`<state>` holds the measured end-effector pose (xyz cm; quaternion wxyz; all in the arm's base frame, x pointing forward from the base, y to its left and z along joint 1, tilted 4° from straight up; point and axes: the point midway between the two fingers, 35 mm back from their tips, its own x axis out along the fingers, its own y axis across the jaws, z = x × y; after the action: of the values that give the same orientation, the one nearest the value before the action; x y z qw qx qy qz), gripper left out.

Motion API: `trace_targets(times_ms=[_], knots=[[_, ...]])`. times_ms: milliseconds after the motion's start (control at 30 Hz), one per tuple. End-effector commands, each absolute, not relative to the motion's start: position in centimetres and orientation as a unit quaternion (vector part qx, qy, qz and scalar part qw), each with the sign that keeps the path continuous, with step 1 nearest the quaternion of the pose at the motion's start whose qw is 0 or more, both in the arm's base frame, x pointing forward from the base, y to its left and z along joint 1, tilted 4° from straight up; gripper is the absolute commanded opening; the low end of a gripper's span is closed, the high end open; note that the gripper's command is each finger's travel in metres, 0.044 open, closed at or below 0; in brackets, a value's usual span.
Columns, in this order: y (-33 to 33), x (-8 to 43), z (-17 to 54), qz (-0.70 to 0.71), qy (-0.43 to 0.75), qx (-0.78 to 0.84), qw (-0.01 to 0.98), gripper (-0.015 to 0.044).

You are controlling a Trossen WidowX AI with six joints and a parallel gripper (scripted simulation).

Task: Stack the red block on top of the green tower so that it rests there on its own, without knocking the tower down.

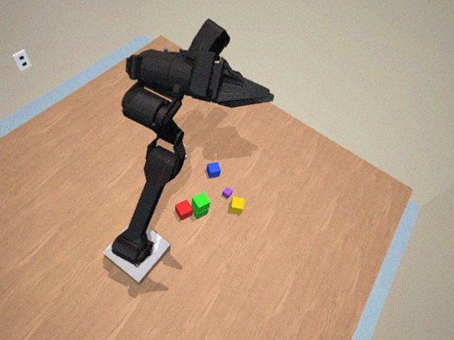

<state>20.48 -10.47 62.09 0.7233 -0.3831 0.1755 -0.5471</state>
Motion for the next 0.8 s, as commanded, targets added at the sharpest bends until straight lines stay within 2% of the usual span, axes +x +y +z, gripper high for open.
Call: trace_targets(times_ms=[0, 33, 433, 767], knots=[[-10.4, 20.4, 62.1, -0.546, 0.175, -0.383, 0.724, 0.0426], [-10.3, 20.2, 62.2, -0.544, 0.172, -0.384, 0.726, 0.044], [-7.6, 15.4, 65.3, -0.478, 0.006, -0.335, 0.812, 0.044], [-8.4, 10.9, 66.7, -0.422, -0.126, -0.251, 0.862, 0.044]])
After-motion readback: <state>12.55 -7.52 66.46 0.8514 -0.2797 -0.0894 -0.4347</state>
